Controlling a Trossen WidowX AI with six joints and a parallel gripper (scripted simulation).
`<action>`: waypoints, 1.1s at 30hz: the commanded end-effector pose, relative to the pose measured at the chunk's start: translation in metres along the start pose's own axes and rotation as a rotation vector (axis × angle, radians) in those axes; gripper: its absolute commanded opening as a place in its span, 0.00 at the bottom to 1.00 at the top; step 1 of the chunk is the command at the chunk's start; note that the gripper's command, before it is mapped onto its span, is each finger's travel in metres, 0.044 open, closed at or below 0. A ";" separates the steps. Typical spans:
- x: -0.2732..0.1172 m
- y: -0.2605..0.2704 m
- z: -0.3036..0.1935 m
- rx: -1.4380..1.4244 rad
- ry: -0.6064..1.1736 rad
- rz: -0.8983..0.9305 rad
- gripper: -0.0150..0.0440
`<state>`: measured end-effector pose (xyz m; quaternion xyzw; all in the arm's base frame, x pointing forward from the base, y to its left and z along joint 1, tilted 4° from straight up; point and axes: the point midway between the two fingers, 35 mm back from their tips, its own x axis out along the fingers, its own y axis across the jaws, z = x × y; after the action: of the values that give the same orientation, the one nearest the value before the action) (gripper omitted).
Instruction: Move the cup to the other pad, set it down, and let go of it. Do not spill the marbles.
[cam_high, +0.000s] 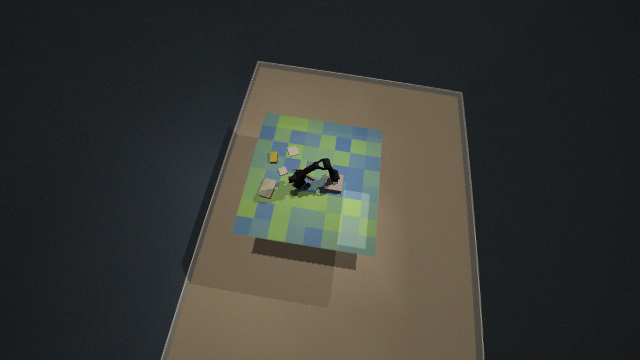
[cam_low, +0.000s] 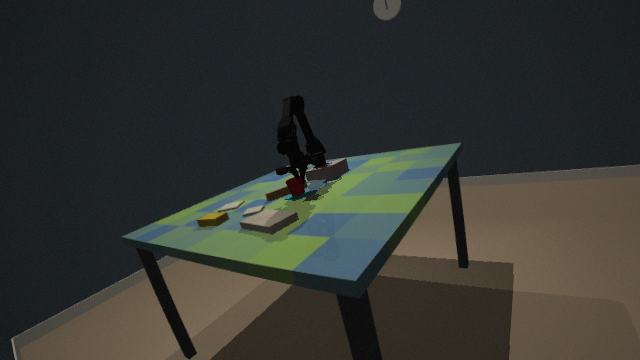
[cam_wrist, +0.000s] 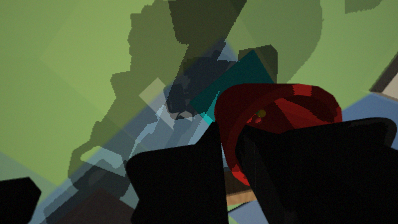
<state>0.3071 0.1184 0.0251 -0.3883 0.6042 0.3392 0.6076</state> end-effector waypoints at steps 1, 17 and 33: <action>-0.001 0.000 0.000 0.000 -0.001 -0.001 0.39; -0.014 -0.001 0.001 -0.001 0.000 -0.001 0.47; -0.038 -0.001 0.001 -0.002 0.001 0.000 0.47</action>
<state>0.3063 0.1209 0.0575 -0.3893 0.6061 0.3411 0.6040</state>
